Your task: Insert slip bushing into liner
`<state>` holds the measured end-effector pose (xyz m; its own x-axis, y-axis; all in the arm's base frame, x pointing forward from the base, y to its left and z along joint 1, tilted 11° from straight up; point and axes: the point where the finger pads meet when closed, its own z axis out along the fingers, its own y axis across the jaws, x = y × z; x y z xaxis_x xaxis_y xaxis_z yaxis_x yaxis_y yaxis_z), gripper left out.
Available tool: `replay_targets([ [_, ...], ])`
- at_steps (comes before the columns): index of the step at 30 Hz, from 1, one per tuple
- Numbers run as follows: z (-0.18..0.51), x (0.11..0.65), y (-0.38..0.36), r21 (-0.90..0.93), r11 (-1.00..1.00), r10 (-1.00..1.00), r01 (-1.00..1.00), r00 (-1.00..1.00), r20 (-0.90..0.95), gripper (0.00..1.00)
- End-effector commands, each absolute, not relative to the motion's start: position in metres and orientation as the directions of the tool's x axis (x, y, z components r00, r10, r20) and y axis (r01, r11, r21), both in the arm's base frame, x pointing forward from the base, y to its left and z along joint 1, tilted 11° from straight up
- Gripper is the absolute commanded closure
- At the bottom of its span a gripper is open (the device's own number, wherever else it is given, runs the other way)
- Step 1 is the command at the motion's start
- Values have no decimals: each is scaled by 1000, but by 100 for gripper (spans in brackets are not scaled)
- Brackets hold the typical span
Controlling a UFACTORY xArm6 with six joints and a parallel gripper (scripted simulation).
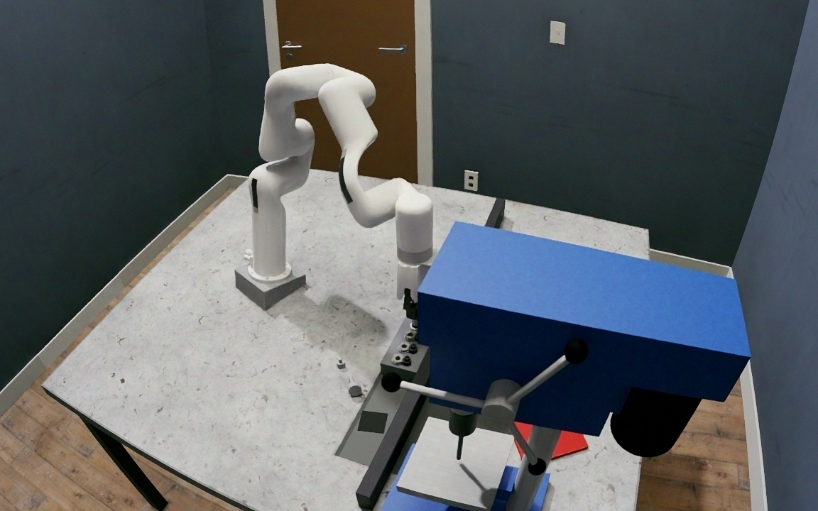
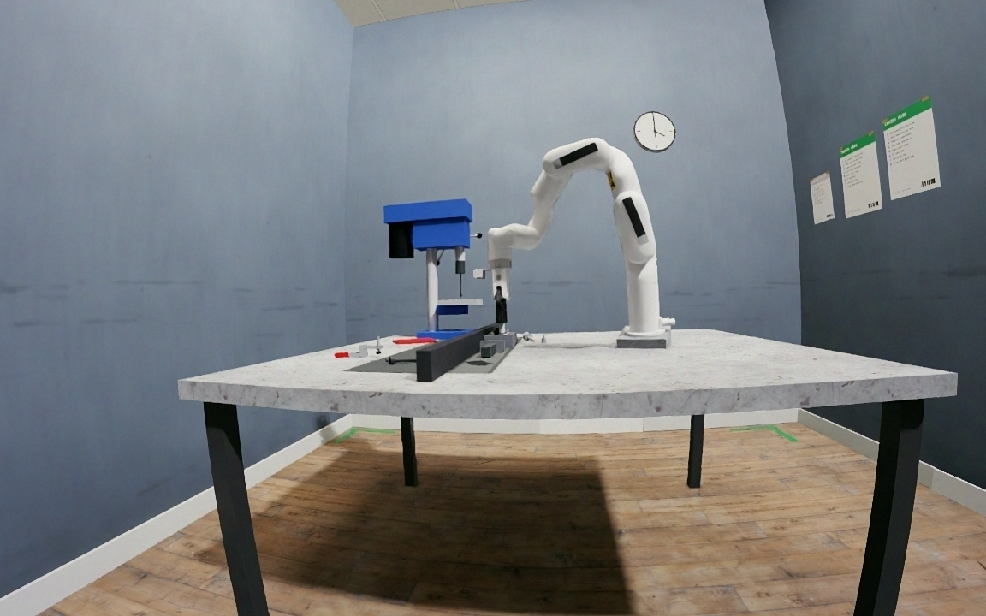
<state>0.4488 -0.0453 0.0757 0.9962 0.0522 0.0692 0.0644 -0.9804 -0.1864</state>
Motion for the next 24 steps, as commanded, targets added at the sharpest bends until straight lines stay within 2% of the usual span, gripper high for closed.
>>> replay_targets([
  [1,77,450,-46,-185,-981,52,65,996,73,74],
  [24,75,450,-45,-185,-981,52,65,996,73,74],
])
